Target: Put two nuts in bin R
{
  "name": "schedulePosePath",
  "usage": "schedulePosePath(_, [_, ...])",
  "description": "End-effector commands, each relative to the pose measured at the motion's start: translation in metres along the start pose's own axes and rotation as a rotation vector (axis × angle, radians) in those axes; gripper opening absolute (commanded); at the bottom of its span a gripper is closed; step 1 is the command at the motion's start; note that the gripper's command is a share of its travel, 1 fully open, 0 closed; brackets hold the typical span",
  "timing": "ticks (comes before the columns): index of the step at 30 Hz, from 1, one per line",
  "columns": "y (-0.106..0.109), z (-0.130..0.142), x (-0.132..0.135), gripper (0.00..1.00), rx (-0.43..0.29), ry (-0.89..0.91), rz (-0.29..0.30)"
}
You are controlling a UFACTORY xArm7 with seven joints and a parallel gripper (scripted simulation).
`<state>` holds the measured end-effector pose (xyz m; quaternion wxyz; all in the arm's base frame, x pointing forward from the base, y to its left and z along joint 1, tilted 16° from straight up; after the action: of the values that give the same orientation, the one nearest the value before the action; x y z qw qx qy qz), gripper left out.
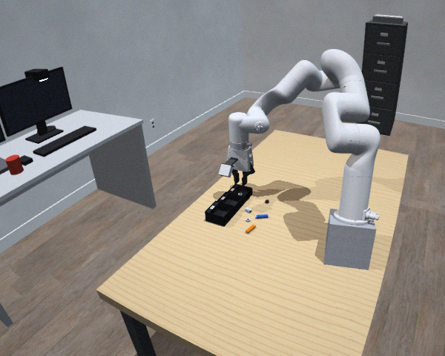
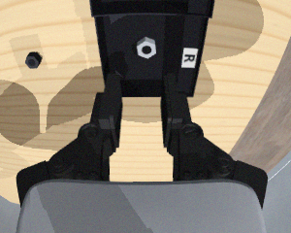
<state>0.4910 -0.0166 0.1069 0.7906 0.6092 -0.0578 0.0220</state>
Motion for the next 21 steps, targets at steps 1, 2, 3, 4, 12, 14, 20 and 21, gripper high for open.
schedulePosePath(1, [0.002, 0.002, -0.007, 0.30, 0.001, 0.051, 0.004])
schedulePosePath(2, [0.002, 0.005, -0.015, 0.30, 0.001, 0.101, 0.004])
schedulePosePath(3, [0.002, 0.007, -0.023, 0.30, 0.000, 0.151, 0.003])
schedulePosePath(4, [0.002, 0.010, -0.031, 0.30, 0.000, 0.180, 0.003])
schedulePosePath(12, [0.003, 0.031, -0.094, 0.30, 0.000, 0.417, 0.003])
schedulePosePath(14, [0.003, 0.031, -0.094, 0.30, 0.000, 0.417, 0.003])
schedulePosePath(20, [0.003, 0.038, -0.117, 0.30, 0.000, 0.417, 0.002])
schedulePosePath(21, [0.003, 0.038, -0.117, 0.30, 0.000, 0.417, 0.002])
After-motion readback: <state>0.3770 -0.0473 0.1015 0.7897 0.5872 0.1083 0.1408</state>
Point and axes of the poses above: the point where the finger pads meet when closed, its own y axis back along the fingers, its own x axis across the jaws, z = x × y, the point moved 8 cm from there along y, back along the fingers, and after that the axes turned 13 degrees about -y, right-handed, at the moved point
